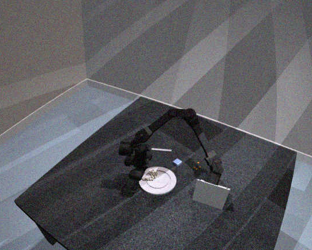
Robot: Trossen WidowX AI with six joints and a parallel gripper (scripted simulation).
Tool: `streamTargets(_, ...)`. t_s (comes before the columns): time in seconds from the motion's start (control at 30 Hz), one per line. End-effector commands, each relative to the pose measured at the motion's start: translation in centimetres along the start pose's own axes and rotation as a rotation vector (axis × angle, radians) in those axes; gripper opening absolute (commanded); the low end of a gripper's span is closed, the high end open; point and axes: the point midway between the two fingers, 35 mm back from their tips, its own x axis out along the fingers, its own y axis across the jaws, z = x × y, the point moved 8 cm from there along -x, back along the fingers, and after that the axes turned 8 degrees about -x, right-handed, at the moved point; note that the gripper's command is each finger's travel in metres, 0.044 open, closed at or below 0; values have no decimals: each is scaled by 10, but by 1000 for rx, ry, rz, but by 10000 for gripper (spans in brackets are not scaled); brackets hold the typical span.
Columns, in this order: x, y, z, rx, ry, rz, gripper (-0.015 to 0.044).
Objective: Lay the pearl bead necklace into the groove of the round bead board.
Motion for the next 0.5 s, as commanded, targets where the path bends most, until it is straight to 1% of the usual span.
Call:
streamTargets(0.0,9,0,-3,-10,14,-6,120)
streamTargets(0.17,16,0,-4,-12,17,-6,120)
streamTargets(0.4,16,0,-4,-13,17,-6,120)
streamTargets(0.47,14,0,-3,-6,12,-1,67)
